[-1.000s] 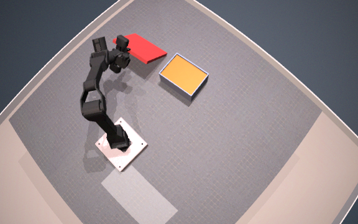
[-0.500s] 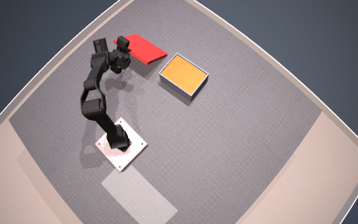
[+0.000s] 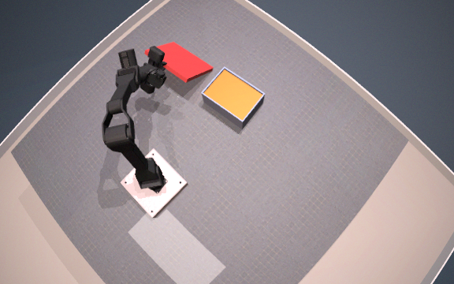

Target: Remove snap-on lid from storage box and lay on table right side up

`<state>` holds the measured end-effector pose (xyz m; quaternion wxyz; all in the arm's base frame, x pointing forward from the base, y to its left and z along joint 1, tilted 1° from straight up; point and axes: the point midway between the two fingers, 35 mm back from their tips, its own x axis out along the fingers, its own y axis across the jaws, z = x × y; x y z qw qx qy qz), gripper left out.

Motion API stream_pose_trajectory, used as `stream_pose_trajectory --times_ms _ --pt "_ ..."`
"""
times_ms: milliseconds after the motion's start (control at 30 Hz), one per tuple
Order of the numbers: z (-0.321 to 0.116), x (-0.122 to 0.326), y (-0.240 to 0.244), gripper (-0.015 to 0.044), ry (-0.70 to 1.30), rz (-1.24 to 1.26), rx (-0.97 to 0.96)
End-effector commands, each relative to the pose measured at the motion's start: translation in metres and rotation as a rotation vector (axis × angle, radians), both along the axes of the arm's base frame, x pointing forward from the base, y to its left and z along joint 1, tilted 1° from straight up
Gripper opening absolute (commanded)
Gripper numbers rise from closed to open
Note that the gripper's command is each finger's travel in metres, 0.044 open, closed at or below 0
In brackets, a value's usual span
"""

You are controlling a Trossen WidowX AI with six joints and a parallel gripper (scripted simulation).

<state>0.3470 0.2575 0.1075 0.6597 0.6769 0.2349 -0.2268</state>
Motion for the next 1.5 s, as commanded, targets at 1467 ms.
stream_pose_trajectory --times_ms 1467 --pt "-0.047 -0.002 -0.002 0.0000 0.016 -0.003 -0.011"
